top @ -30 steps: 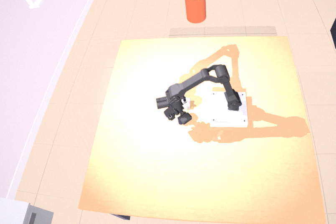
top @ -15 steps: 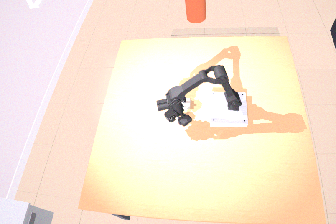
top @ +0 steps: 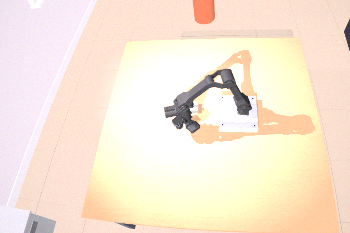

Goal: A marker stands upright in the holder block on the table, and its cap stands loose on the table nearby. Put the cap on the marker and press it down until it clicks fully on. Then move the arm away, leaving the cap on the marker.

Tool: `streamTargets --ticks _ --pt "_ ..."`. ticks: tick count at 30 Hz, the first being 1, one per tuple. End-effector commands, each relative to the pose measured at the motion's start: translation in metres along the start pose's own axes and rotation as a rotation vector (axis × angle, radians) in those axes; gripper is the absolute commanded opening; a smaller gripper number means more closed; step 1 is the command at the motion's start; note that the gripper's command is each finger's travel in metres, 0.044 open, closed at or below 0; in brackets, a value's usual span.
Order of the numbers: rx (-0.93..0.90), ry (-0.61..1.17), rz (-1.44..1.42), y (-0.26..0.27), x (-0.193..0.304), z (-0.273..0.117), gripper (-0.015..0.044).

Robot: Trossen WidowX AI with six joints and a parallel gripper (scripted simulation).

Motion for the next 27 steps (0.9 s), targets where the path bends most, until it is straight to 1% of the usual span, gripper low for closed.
streamTargets --ticks 1,6,9,19,22,23,27 --pt "-0.007 0.008 0.003 0.001 0.002 0.009 0.0240" --pt "-0.007 0.008 0.003 0.002 0.002 0.013 0.0240" --pt "-0.008 0.008 0.003 0.002 0.002 0.013 0.0161" --pt "-0.007 0.008 0.003 0.001 0.002 0.013 0.0095" --pt "-0.007 0.008 0.003 0.001 0.002 0.008 0.0016" --pt "-0.007 0.008 0.003 0.001 0.002 0.004 0.0000" --pt "-0.007 0.008 0.003 0.000 0.001 -0.009 0.0000"
Point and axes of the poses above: the point midway between the two fingers, 35 mm back from their tips, its own z axis out along the fingers, its own y axis across the jaws, x = y × z, the point moved 5 cm from there along -z, back along the fingers, and after that the axes turned 1 degree about -z, right-handed, at the moved point
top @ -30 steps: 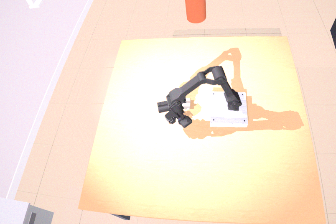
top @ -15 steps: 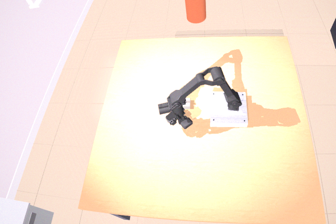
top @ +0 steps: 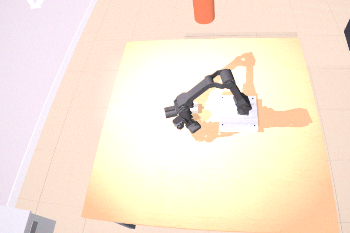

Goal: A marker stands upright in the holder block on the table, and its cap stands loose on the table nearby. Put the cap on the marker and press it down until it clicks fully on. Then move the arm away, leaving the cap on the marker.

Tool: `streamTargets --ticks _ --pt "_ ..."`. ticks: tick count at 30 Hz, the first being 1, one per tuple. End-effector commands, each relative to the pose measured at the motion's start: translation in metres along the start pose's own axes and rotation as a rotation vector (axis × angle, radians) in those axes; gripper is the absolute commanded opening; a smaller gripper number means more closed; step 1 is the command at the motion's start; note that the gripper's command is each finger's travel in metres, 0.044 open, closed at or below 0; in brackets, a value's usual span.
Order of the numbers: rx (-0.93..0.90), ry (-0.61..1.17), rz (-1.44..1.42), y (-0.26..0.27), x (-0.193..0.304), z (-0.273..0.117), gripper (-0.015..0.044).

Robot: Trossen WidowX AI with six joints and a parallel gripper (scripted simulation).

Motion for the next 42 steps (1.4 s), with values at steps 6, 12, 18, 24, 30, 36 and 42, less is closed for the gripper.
streamTargets --ticks 6,12,18,24,30,36,42 --pt "0.004 -0.012 0.000 -0.001 -0.002 -0.032 0.0000" --pt "0.004 -0.012 0.000 0.000 -0.001 -0.050 0.0000" --pt "0.008 -0.015 0.006 -0.010 0.007 -0.056 0.0000" --pt "0.013 -0.018 0.013 -0.026 0.022 -0.066 0.0000" --pt "0.013 -0.015 0.010 -0.041 0.038 -0.074 0.0000" --pt "0.013 -0.012 0.007 -0.055 0.055 -0.083 0.0000" --pt "0.013 -0.009 0.004 -0.067 0.072 -0.091 0.0000"
Point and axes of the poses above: the point midway between the two fingers, 35 mm back from their tips, its own z axis out along the fingers, its own y axis across the jaws, x = y × z, the point moved 5 cm from there along -z, back along the fingers, and after that the axes turned 1 degree about -z, right-handed, at the moved point
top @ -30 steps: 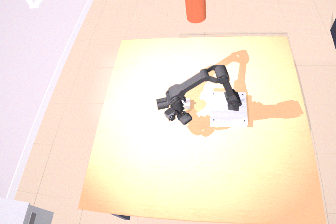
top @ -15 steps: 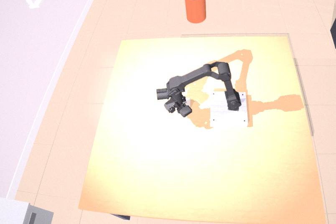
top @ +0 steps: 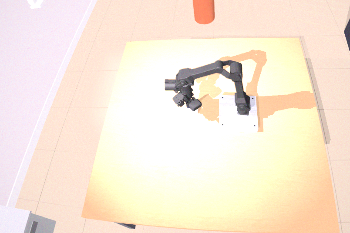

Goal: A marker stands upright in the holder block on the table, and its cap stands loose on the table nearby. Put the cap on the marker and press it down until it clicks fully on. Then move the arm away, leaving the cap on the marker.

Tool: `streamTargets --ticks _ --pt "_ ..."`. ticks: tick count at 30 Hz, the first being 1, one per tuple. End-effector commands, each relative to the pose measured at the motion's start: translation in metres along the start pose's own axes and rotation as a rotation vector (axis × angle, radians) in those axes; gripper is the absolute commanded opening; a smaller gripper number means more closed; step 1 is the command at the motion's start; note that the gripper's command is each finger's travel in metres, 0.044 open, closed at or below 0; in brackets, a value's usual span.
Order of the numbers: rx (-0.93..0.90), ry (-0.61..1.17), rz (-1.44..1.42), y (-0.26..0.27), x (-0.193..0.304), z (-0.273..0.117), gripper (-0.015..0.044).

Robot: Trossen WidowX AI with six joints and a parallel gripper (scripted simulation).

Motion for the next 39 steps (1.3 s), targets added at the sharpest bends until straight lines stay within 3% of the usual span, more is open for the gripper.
streamTargets --ticks 1,12,39 --pt "0.004 0.002 -0.003 -0.008 0.011 -0.007 0.0000" --pt "0.002 0.006 -0.007 -0.022 0.037 -0.018 0.0000" --pt "0.002 0.006 -0.007 -0.023 0.037 0.018 0.0000"
Point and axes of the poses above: the point midway between the two fingers, 35 mm back from their tips, its own z axis out along the fingers, its own y axis across the jaws, x = y × z, the point moved 5 cm from there along -z, back along the fingers, and after that the axes turned 1 degree about -z, right-handed, at the moved point
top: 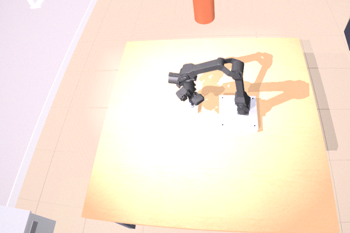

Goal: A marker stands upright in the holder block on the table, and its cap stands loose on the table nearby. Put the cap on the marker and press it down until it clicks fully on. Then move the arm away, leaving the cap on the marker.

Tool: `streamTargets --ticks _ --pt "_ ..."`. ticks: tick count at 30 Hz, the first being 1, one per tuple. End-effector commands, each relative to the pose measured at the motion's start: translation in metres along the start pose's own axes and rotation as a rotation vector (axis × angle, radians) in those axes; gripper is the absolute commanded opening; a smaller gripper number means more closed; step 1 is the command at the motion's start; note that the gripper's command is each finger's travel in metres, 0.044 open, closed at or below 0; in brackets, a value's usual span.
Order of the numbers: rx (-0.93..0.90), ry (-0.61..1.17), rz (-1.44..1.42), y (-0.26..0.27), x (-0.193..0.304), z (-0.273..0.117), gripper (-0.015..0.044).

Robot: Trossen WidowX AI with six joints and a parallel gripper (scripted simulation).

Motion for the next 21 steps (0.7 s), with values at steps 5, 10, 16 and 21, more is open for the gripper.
streamTargets --ticks 5,10,16,21 --pt "-0.005 0.007 -0.002 0.001 0.001 0.015 0.0000" --pt "-0.005 0.007 -0.002 0.001 0.001 0.023 0.0000" --pt "-0.005 0.007 -0.002 0.002 0.002 0.030 0.0000" --pt "-0.005 0.007 -0.002 0.002 0.002 0.031 0.0000"
Point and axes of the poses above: the point midway between the two fingers, 35 mm back from their tips, its own z axis out along the fingers, its own y axis across the jaws, x = y × z, the point moved 5 cm from there along -z, back along the fingers, and after that the axes turned 1 degree about -z, right-handed, at the moved point
